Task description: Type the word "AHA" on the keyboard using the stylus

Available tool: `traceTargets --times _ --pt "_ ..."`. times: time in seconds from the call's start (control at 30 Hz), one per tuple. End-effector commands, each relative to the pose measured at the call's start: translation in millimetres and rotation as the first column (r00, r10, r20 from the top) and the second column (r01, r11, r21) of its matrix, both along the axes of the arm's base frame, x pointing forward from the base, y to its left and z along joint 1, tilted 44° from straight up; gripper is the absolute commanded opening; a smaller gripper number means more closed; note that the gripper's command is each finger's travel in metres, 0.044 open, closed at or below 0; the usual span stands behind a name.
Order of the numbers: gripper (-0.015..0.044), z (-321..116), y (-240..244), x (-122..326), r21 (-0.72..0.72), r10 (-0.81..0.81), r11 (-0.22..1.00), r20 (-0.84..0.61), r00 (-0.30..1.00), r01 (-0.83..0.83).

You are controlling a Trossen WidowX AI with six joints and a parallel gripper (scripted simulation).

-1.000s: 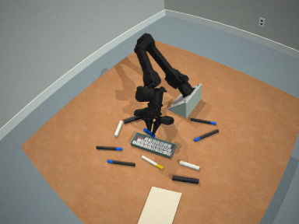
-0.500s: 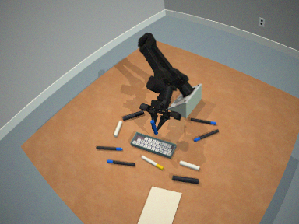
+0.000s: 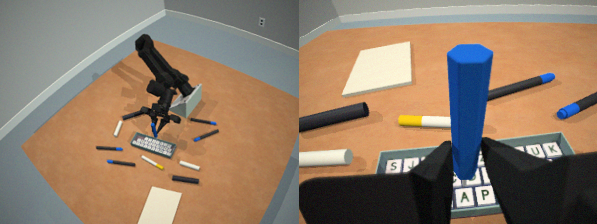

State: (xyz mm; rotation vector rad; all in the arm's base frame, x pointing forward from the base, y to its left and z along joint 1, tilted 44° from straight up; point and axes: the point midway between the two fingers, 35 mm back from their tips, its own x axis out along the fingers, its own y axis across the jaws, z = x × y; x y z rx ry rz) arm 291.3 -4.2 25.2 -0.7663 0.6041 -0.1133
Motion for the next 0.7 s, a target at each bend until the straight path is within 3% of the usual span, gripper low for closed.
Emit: traceTargets --times 0.0,0.1,0.2,0.67 --pt "0.0000 -6.7 -6.6 -2.8 -0.005 0.006 1.000 -0.008 1.000 -0.006" --pt "0.0000 -7.0 -6.9 -2.8 -0.005 0.006 1.000 -0.008 1.000 -0.006" --pt "0.0079 -8.3 -7.1 -2.6 -0.005 0.006 1.000 -0.008 1.000 -0.006" --pt "0.0081 -13.1 -10.6 -2.8 -0.005 0.006 1.000 -0.008 1.000 -0.006"
